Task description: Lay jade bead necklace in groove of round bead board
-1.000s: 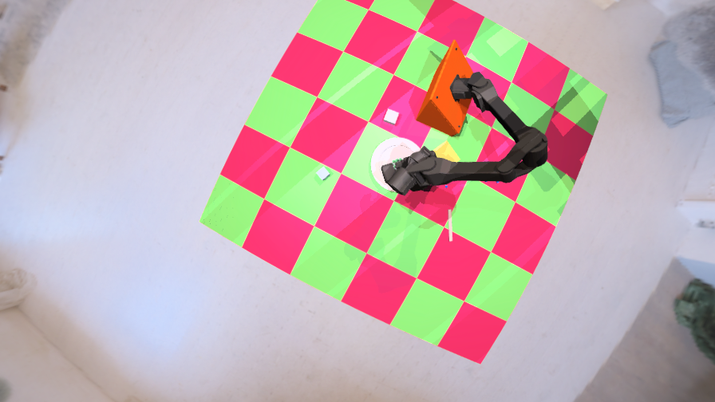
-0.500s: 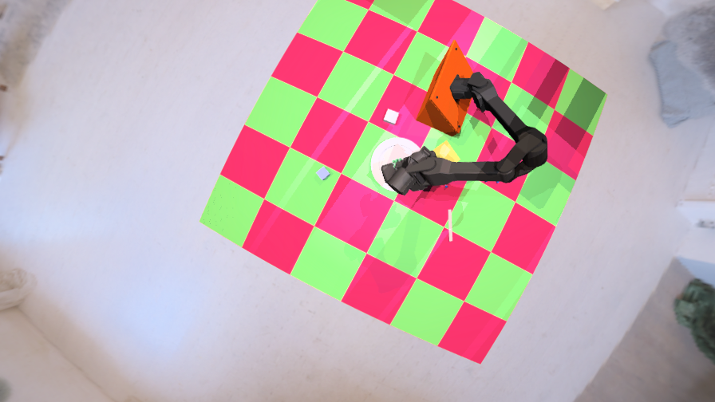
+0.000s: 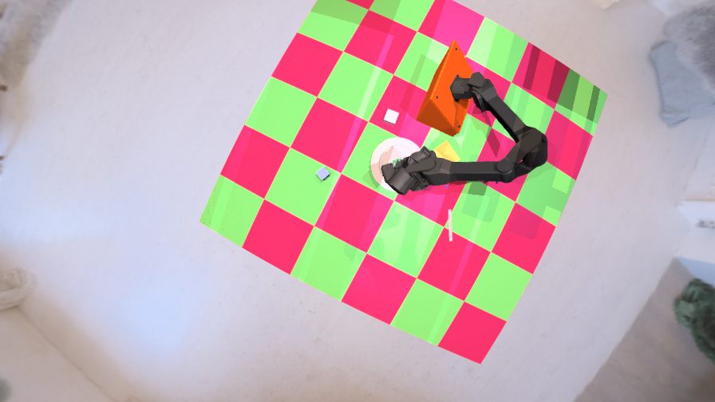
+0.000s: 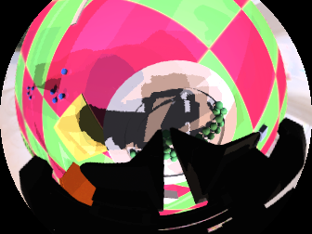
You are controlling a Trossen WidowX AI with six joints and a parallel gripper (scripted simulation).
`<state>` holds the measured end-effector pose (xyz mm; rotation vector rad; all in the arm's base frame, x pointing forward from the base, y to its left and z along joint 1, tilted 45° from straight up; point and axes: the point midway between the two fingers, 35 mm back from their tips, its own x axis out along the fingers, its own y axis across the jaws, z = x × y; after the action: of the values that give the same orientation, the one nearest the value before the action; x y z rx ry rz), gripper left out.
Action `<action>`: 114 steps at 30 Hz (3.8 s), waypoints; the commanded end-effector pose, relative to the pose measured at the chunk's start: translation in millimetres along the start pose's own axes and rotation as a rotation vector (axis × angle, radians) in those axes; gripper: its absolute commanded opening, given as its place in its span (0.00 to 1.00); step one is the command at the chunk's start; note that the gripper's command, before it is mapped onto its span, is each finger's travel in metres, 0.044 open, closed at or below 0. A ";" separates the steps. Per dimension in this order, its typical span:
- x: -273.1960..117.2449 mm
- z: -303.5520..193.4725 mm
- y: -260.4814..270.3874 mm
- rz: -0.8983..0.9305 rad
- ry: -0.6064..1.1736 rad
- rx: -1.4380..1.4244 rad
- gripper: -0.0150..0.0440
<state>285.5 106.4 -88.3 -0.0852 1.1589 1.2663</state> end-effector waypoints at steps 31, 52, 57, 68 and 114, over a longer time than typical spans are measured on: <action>-6.7 -82.0 -12.6 0.001 0.003 0.008 0.25; -2.2 -92.1 -12.3 0.003 0.002 0.008 0.25; 1.8 -92.1 -12.2 0.003 0.002 0.008 0.25; 1.8 -92.1 -12.2 0.003 0.002 0.008 0.25; -6.2 -91.3 -14.8 0.003 0.002 0.008 1.00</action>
<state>240.8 40.5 -134.8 -0.0740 1.1643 1.2617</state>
